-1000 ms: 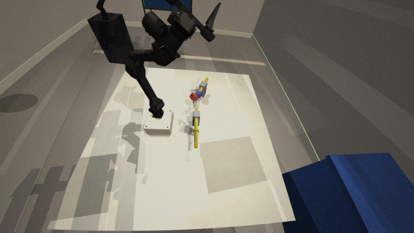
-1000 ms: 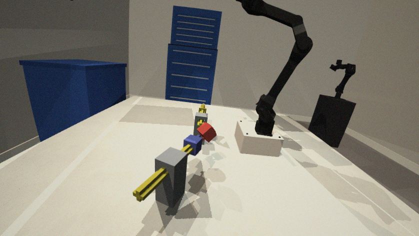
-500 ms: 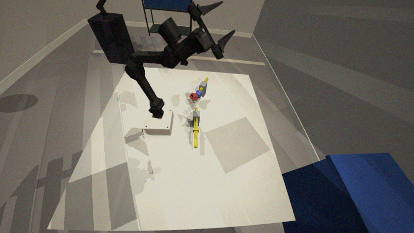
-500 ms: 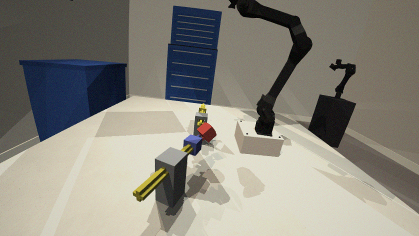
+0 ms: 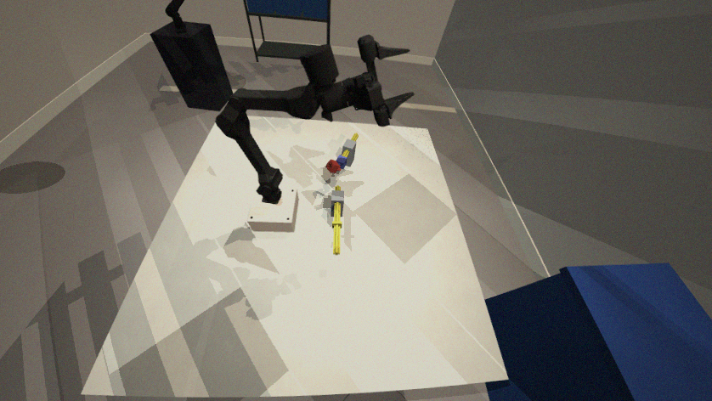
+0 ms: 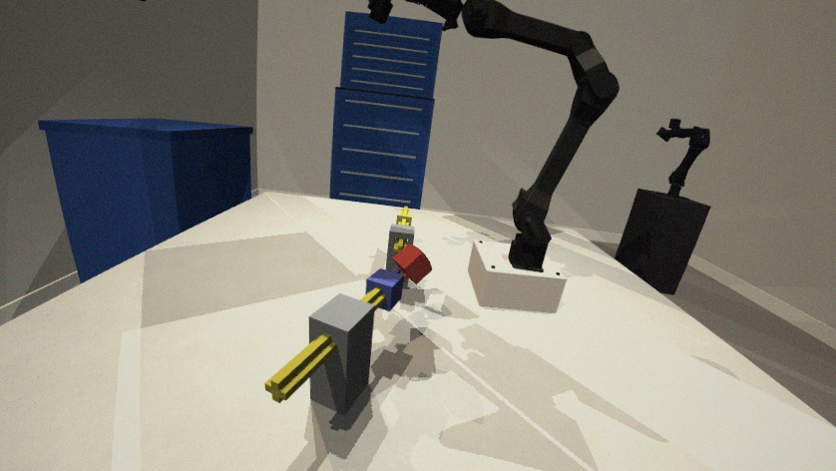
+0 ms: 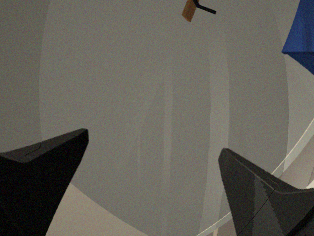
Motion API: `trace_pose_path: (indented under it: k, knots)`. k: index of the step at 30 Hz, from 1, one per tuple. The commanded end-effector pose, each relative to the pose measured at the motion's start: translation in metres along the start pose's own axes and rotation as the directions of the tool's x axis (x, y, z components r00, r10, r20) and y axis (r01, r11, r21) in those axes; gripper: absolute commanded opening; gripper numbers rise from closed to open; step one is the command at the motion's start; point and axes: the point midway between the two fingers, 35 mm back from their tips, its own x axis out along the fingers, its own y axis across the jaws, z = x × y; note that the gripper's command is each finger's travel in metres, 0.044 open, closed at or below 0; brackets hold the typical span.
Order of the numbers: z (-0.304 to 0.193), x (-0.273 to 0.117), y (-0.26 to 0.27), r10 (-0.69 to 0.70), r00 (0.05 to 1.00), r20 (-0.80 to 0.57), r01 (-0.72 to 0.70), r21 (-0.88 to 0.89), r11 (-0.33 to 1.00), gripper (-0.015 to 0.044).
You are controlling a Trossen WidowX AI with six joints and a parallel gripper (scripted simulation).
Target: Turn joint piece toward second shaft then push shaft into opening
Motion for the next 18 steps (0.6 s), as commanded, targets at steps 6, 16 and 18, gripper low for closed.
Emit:
trace_pose_path:
  k: [6,16,18]
  knots:
    - [-0.027,0.007,-0.050,-0.178,0.982,-0.057,0.175,-0.058,0.983,0.0440]
    - [-0.065,0.002,-0.104,-0.376,0.915,-0.150,0.352,-0.163,0.922,0.0440]
    - [-0.074,0.000,-0.114,-0.413,0.895,-0.170,0.382,-0.189,0.905,0.0440]
